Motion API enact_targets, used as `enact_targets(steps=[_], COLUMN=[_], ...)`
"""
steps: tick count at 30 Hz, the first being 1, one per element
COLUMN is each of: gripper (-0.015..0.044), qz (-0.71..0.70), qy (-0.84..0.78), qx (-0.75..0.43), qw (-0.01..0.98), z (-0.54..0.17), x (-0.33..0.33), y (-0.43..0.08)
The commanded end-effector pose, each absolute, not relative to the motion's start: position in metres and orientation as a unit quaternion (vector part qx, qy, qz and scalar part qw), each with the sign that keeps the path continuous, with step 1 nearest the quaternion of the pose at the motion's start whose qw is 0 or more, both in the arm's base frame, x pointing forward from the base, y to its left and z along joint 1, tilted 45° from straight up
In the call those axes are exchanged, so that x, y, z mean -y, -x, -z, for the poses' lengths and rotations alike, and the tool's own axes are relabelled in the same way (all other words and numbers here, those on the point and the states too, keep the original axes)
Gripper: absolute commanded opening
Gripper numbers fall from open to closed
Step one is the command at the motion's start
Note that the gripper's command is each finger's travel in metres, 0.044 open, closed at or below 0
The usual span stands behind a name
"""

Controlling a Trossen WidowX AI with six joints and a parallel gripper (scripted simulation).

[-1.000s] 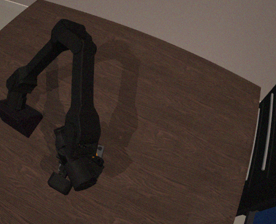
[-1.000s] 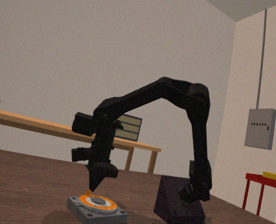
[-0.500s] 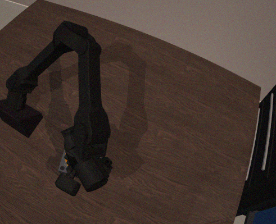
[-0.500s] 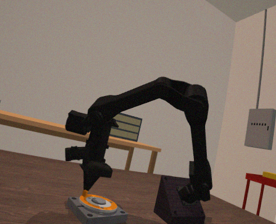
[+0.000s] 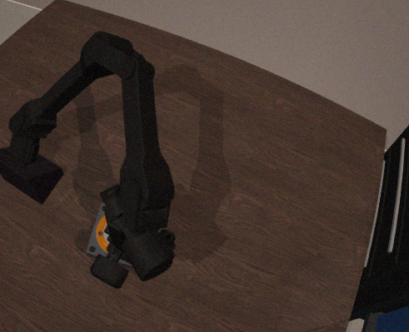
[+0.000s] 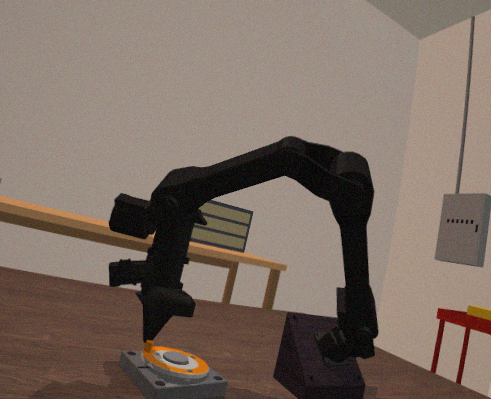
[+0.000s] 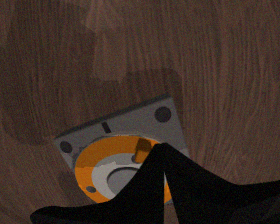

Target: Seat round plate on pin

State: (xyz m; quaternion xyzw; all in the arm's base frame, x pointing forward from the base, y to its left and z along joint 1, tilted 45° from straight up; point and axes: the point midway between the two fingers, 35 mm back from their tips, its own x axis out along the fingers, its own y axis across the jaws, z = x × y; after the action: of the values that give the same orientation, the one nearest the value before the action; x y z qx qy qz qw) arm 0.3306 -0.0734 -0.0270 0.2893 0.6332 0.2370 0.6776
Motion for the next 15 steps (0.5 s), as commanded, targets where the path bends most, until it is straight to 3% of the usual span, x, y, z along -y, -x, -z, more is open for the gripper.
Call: enact_targets(steps=[1, 15], gripper=[0.0, 0.0], qz=[-0.24, -0.24], qy=[-0.291, -0.291], qx=[-0.633, -0.633], qw=[0.676, 0.676], z=[0.0232, 0.0147], x=[0.0684, 0.061], y=[-0.3338, -0.3393])
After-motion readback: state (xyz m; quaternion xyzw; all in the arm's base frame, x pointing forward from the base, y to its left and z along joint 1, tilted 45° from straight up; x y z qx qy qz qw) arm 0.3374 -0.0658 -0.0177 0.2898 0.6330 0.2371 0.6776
